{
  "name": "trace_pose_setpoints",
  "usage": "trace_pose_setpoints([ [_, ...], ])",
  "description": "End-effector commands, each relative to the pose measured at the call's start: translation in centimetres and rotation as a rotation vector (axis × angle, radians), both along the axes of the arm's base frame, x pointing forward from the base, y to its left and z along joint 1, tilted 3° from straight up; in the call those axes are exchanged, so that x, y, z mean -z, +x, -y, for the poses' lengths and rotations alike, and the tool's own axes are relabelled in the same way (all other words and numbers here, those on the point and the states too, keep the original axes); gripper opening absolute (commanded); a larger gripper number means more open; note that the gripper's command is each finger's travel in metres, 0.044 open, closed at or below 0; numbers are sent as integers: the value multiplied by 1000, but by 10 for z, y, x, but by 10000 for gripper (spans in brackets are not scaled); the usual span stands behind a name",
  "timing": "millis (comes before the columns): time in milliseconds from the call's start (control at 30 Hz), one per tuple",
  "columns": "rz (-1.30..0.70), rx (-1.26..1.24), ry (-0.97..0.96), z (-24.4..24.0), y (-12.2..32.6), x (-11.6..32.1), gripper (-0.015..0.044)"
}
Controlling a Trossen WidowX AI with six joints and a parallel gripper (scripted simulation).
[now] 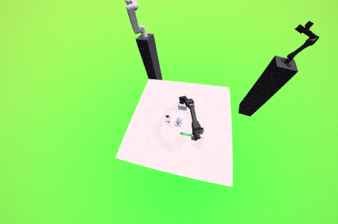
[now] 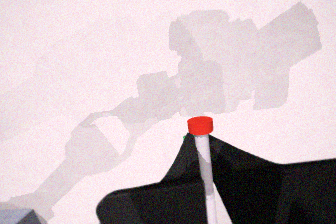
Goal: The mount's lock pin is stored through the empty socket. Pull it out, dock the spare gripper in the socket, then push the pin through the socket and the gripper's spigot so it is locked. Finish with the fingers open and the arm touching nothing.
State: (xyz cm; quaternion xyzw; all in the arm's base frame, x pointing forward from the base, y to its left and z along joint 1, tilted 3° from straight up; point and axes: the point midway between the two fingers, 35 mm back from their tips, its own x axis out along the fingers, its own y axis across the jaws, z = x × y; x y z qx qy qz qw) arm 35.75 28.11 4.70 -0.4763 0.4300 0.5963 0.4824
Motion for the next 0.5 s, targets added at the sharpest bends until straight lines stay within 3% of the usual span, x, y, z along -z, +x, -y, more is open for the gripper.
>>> trace_pose_setpoints([
  [0, -1, 2, -1, 0, 0, 7, 0],
  [467, 4, 2, 3, -1, 1, 27, 0],
])
